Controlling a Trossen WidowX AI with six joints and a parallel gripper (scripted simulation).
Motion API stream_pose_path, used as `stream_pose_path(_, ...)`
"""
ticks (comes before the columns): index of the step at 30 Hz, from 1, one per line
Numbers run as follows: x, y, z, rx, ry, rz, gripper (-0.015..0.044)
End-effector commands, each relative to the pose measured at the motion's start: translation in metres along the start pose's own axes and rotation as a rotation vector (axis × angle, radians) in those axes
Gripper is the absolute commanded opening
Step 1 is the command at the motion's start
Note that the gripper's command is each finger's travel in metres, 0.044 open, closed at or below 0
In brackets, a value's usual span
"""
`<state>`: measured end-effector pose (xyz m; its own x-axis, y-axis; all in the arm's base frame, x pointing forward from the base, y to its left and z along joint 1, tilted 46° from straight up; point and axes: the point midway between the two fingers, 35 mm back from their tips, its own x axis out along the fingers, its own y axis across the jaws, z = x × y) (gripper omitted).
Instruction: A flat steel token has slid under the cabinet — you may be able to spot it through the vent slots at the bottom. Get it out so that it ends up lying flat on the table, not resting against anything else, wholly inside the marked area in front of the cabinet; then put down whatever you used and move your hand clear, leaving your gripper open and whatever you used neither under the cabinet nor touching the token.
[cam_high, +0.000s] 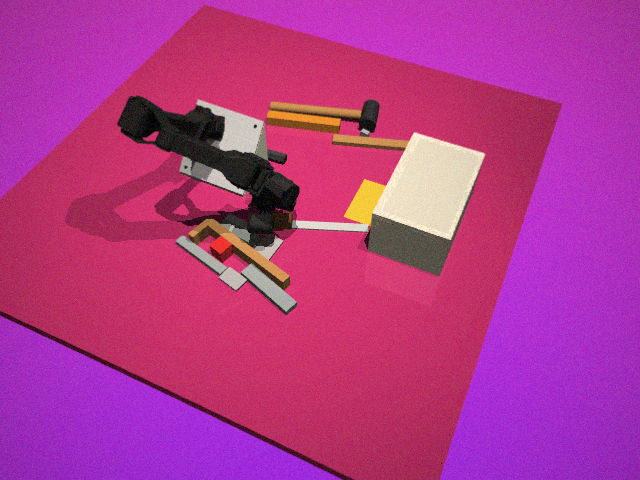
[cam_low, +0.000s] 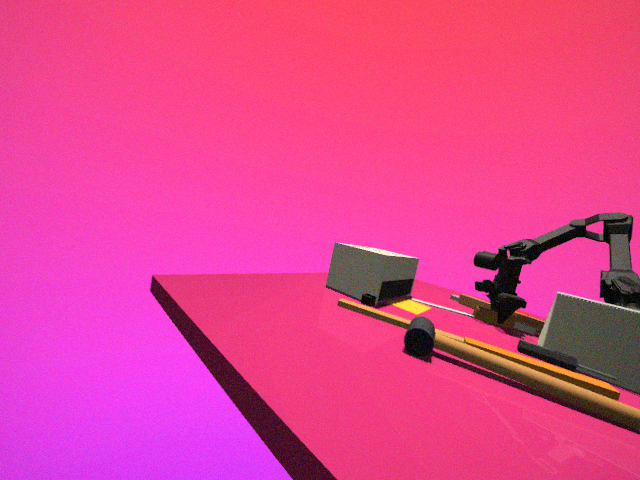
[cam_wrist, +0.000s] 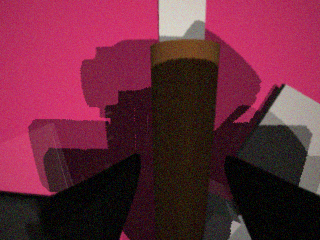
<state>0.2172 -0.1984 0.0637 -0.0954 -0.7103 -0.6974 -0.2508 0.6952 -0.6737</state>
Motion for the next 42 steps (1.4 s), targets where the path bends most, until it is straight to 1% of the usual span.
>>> stream_pose_path(1,0.0,0.0,0.0,0.0,0.0,0.0,0.0244)
stream_pose_path(4,0.0,0.0,0.0,0.0,0.0,0.0,0.0165)
stream_pose_path(13,0.0,0.0,0.0,0.0,0.0,0.0,0.0105)
stream_pose_path(17,0.0,0.0,0.0,0.0,0.0,0.0,0.0)
stream_pose_path(42,0.0,-0.001,0.024,0.009,0.003,0.0,0.0)
